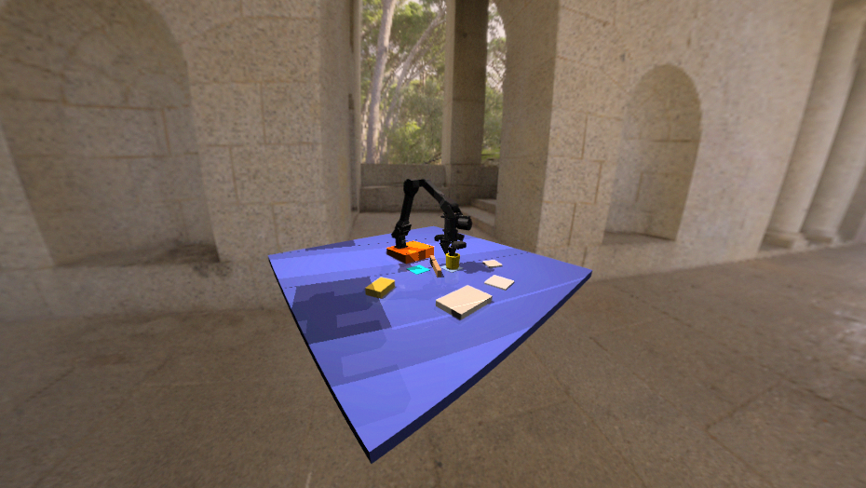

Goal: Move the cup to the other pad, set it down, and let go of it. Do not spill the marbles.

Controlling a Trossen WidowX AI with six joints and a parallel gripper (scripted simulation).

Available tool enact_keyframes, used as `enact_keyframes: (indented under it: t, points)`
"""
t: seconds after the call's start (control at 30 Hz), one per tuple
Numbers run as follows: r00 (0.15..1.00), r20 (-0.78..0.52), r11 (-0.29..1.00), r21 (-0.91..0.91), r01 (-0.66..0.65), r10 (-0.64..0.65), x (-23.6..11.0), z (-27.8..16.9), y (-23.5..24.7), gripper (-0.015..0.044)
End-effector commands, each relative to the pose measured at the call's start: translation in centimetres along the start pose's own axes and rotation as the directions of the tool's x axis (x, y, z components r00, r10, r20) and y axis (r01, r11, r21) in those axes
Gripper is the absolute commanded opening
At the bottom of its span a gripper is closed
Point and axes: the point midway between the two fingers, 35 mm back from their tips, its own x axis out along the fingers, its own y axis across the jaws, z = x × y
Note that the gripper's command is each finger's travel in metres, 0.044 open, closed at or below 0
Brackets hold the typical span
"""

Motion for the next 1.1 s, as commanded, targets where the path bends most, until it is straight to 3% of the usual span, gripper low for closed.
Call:
enact_keyframes:
  t: [0.0,0.33,1.07]
  points:
    - [1.000,-0.005,1.000,-0.006,-0.003,0.003,0.71,-0.16,0.15,0.0166]
    - [1.000,-0.005,1.000,-0.006,-0.003,0.003,1.58,-0.24,0.22,0.0166]
    - [1.000,-0.001,1.000,0.000,-0.003,0.003,1.41,-0.14,0.17,0.0020]
